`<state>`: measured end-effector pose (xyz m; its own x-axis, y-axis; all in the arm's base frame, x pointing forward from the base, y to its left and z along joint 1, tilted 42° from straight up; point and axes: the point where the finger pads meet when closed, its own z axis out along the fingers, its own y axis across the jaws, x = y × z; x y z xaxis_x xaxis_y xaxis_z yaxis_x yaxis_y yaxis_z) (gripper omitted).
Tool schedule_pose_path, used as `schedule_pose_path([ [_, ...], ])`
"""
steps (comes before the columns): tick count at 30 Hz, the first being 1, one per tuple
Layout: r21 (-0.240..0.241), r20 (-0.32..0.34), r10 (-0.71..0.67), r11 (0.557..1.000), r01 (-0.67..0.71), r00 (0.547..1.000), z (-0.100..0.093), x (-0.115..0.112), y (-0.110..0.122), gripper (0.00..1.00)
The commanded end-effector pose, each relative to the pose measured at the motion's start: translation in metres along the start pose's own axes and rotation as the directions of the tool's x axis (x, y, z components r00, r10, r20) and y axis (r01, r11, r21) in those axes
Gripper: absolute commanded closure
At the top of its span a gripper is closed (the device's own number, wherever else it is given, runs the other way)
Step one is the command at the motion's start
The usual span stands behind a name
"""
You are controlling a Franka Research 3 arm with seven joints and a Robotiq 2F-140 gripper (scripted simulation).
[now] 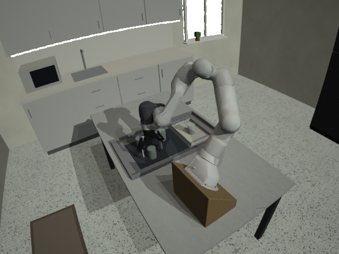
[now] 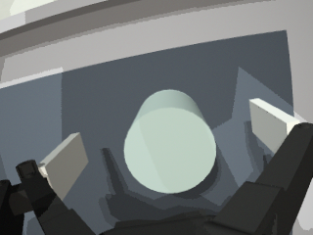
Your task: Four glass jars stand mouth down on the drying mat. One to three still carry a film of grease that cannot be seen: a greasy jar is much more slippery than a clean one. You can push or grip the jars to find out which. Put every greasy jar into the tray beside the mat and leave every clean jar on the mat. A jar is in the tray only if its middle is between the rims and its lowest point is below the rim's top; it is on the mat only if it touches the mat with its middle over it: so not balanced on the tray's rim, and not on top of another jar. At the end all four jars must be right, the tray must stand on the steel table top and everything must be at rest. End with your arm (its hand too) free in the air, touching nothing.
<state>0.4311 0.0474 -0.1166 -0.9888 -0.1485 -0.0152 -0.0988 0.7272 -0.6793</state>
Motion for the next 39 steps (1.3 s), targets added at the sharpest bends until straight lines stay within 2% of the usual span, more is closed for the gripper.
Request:
schedule_pose_path([
  [1,-0.009,0.008,0.011,1.000,-0.011,1.000,-0.0004,-0.0036,0.0025,0.00],
  [6,-0.009,0.008,0.011,1.000,-0.011,1.000,-0.0004,-0.0036,0.0025,0.00],
  [7,-0.009,0.008,0.011,1.000,-0.011,1.000,-0.0004,-0.0036,0.0025,0.40],
  [39,-0.009,0.008,0.011,1.000,-0.011,1.000,-0.0004,-0.0036,0.0025,0.43],
])
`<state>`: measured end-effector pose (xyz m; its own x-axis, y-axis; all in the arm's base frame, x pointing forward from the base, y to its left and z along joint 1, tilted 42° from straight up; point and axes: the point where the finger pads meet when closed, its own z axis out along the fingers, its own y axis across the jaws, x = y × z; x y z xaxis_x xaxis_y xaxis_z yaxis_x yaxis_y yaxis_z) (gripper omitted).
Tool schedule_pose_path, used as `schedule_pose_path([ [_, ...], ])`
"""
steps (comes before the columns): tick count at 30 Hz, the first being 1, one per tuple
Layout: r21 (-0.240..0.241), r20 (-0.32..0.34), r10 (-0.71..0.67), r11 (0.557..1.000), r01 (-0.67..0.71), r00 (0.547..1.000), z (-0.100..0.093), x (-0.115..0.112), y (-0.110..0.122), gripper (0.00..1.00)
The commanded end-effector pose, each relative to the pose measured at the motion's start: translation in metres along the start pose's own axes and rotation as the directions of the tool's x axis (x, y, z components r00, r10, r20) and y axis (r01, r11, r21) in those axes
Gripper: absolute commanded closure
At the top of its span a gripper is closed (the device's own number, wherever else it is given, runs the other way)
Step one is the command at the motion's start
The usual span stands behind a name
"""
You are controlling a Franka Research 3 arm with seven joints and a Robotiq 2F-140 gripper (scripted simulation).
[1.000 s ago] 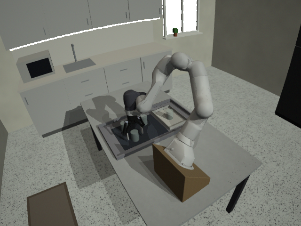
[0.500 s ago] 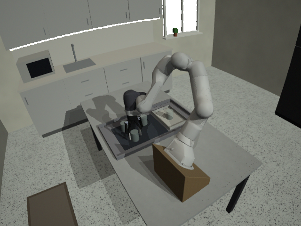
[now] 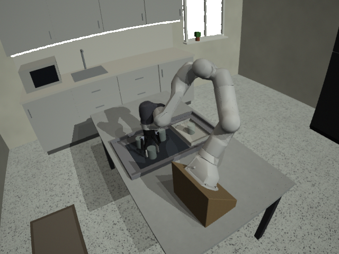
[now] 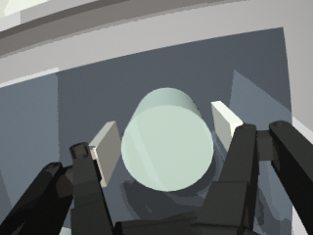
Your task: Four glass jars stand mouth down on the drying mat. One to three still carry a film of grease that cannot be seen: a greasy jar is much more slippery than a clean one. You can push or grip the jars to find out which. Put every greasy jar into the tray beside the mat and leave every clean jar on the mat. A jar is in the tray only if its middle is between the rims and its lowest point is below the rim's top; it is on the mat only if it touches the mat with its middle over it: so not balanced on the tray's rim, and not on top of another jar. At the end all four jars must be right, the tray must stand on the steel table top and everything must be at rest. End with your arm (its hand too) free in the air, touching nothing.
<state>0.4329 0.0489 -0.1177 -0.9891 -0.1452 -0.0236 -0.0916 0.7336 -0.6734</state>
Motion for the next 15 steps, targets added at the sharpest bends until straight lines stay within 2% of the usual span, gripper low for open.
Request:
schedule_pose_path([
  [1,-0.002,0.004,0.003,1.000,-0.003,1.000,-0.0004,-0.0016,0.0009,0.43],
  [4,-0.002,0.004,0.003,1.000,-0.003,1.000,-0.0004,-0.0016,0.0009,0.43],
  [5,-0.002,0.004,0.003,1.000,-0.003,1.000,-0.0004,-0.0016,0.0009,0.46],
  [15,-0.002,0.004,0.003,1.000,-0.003,1.000,-0.0004,-0.0016,0.0009,0.46],
])
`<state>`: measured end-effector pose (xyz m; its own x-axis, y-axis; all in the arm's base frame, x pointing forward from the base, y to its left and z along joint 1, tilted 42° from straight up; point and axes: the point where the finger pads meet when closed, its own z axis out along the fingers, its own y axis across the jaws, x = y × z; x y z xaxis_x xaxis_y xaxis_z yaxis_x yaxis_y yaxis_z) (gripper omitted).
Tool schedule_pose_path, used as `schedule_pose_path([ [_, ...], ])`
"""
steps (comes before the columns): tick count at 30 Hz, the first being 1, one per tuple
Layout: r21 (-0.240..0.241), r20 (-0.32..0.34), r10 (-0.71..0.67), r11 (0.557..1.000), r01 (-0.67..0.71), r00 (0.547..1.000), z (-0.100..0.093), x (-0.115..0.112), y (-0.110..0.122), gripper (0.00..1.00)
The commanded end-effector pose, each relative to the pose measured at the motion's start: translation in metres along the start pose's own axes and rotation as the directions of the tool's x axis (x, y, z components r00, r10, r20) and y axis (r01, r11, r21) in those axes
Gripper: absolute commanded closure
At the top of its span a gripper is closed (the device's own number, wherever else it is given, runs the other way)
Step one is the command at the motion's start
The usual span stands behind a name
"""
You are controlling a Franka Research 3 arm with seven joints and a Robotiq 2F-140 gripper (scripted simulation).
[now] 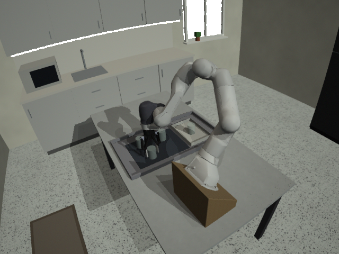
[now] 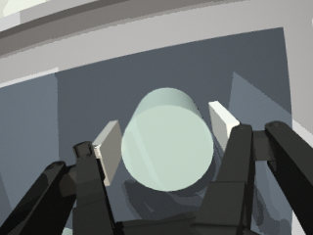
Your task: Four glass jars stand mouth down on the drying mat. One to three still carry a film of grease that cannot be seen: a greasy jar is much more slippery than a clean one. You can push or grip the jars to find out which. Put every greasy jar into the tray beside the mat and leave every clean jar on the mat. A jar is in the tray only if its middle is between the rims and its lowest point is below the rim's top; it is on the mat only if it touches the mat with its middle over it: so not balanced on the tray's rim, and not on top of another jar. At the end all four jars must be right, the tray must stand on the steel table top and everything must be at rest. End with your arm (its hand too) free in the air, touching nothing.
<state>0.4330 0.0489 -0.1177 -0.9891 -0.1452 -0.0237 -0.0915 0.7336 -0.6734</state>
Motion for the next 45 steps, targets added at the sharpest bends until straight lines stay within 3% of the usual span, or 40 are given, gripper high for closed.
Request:
schedule_pose_path([
  [1,-0.002,0.004,0.003,1.000,-0.003,1.000,-0.0004,-0.0016,0.0009,0.46],
  [45,-0.002,0.004,0.003,1.000,-0.003,1.000,-0.0004,-0.0016,0.0009,0.55],
])
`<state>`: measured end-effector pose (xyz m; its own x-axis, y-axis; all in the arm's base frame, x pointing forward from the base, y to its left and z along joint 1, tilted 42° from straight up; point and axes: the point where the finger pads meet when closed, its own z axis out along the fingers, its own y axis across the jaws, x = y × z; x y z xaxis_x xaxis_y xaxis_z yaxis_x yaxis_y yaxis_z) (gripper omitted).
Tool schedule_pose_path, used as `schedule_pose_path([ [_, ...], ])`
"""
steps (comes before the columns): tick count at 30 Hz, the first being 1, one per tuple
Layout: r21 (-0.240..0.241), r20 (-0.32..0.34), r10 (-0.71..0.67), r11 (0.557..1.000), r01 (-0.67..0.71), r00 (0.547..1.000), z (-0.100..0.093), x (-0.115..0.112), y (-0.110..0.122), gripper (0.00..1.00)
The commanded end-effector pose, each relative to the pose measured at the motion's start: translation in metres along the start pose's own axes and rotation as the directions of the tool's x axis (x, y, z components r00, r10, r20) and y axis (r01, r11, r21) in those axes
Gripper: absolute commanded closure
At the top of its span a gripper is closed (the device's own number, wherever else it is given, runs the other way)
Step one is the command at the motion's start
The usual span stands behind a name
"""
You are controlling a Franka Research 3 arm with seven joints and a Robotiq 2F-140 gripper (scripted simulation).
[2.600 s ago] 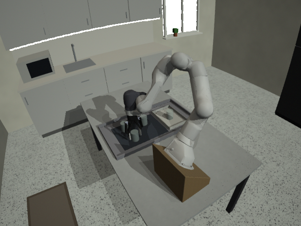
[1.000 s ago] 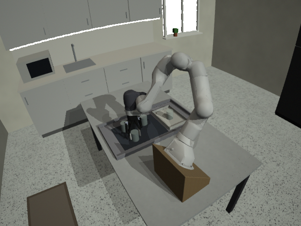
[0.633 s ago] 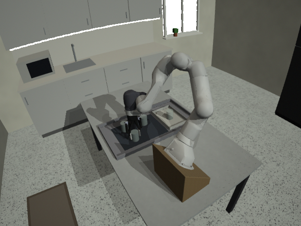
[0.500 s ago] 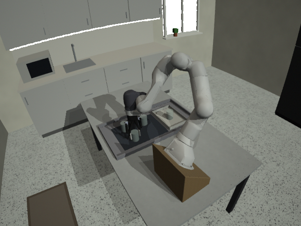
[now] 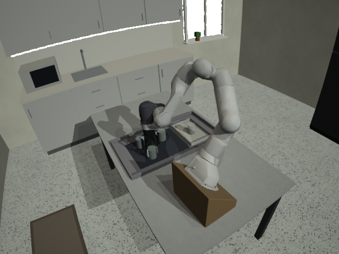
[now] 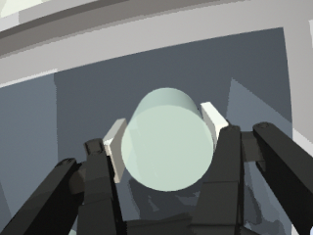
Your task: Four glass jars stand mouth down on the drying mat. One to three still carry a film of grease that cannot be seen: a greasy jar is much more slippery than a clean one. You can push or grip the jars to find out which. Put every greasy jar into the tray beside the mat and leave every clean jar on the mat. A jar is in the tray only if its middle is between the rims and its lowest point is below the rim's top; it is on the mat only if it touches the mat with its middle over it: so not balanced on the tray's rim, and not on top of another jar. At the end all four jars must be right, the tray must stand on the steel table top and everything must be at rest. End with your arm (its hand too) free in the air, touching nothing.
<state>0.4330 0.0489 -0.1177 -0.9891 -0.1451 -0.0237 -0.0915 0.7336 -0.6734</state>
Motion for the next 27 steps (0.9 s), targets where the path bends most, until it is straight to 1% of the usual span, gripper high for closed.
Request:
schedule_pose_path([
  [1,-0.002,0.004,0.003,1.000,-0.003,1.000,-0.0004,-0.0016,0.0009,0.55],
  [12,-0.002,0.004,0.003,1.000,-0.003,1.000,-0.0004,-0.0016,0.0009,0.55],
  [13,-0.002,0.004,0.003,1.000,-0.003,1.000,-0.0004,-0.0016,0.0009,0.58],
  [27,-0.002,0.004,0.003,1.000,-0.003,1.000,-0.0004,-0.0016,0.0009,0.58],
])
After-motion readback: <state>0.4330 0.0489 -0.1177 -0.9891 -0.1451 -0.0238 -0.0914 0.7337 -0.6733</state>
